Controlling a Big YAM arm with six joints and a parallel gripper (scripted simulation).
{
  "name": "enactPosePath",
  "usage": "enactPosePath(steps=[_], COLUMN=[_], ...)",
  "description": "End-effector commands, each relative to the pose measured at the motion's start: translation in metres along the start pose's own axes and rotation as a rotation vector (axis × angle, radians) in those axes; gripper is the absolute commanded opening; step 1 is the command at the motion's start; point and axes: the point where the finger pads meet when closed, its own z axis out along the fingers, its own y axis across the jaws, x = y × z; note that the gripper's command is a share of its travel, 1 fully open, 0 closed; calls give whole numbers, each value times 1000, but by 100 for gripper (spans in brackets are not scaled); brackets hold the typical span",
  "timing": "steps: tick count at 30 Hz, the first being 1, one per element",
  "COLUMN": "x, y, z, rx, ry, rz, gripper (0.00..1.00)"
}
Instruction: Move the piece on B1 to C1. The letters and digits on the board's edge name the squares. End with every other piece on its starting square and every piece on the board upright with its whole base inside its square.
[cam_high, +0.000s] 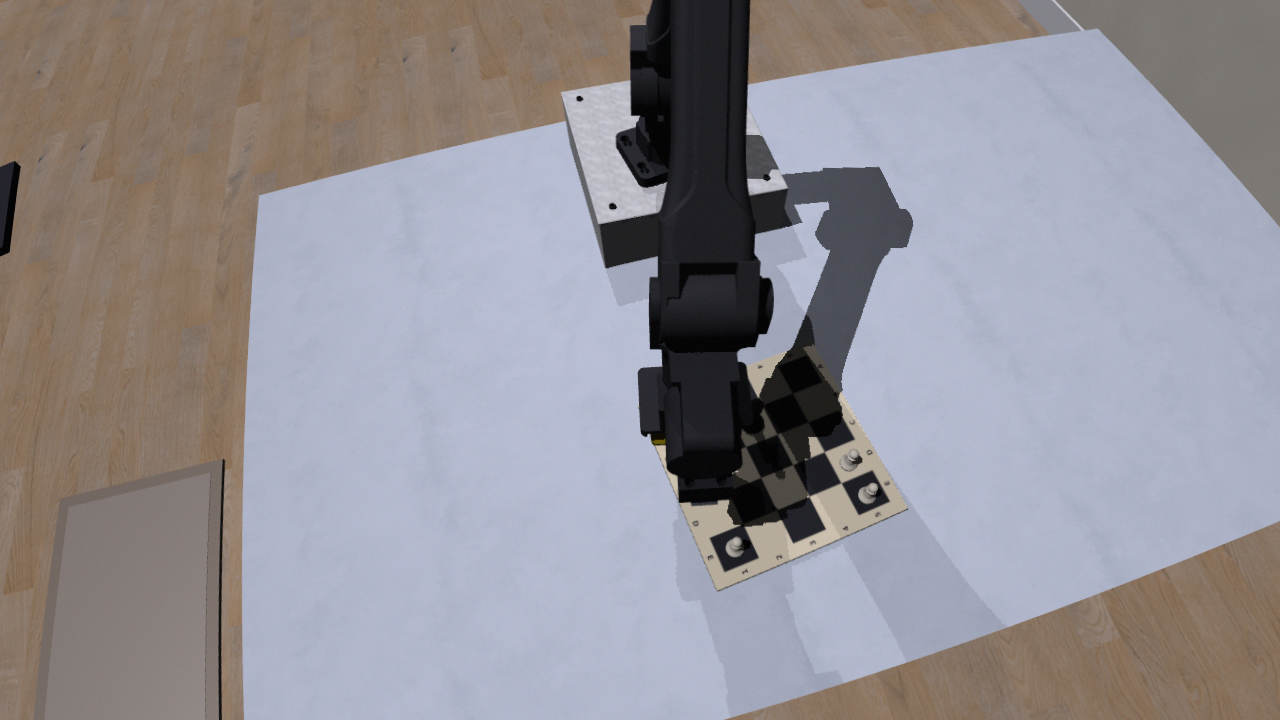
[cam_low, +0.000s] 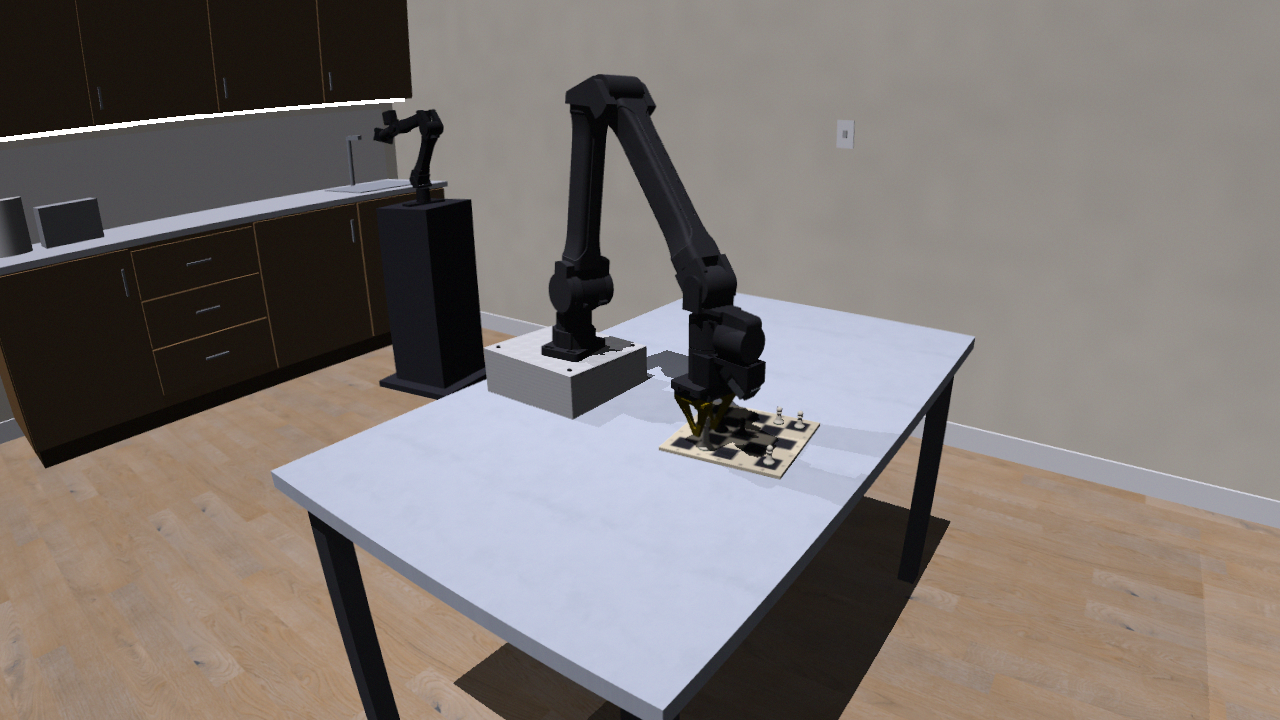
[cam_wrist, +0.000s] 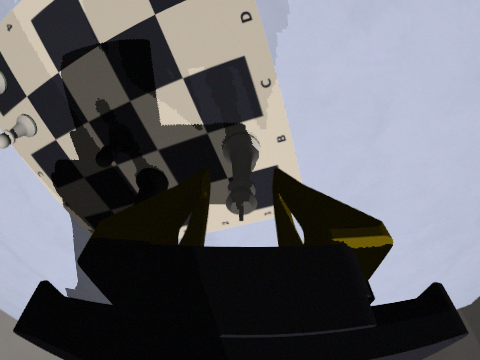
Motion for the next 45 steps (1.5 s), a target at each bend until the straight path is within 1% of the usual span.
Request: enactPosePath(steps=[1, 18, 19, 45], x=[-15, -15, -15, -15], y=[5, 5, 5, 5], z=[-9, -9, -9, -9], rx=[3, 3, 3, 3], ry=[-43, -43, -43, -43], rz=[-6, -6, -6, -7], gripper=[39, 39, 0, 0])
